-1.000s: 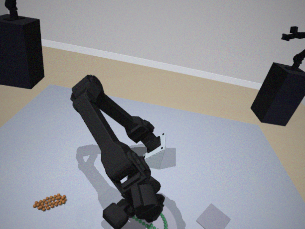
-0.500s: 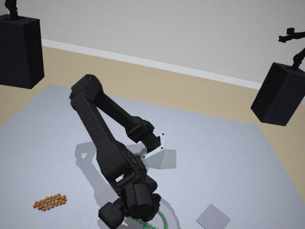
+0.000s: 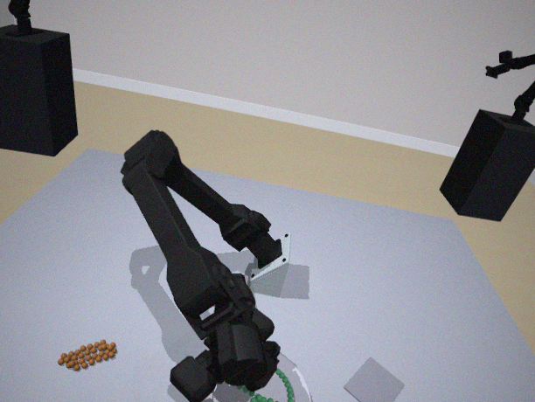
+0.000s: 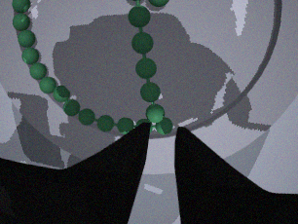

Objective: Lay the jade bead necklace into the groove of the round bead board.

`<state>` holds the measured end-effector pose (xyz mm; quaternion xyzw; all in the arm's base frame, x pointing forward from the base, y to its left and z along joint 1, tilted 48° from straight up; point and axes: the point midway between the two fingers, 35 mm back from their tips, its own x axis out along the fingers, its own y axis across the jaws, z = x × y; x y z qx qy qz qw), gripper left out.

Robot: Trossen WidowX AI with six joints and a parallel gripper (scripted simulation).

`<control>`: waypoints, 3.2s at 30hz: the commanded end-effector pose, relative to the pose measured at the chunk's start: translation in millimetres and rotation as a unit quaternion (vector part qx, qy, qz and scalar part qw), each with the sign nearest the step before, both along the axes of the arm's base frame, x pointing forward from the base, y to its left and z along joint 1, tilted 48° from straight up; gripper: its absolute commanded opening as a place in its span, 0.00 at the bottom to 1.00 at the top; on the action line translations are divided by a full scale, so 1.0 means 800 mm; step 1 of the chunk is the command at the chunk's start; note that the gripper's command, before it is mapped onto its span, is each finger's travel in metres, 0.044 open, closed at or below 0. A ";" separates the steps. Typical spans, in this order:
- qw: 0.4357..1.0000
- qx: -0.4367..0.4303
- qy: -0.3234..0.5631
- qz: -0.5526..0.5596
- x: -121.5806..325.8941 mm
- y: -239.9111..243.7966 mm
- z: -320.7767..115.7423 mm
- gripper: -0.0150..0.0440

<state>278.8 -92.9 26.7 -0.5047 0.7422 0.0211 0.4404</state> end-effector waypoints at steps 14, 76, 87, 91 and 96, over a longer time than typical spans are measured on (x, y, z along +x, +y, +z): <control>1.000 -0.001 0.002 0.001 -0.001 0.004 0.004 1.00; 0.998 0.005 0.042 0.040 0.004 0.011 -0.010 0.46; 0.999 0.007 0.040 0.037 0.004 0.008 -0.011 0.25; 0.999 0.007 0.040 0.037 0.004 0.008 -0.011 0.25; 0.999 0.007 0.040 0.037 0.004 0.008 -0.011 0.25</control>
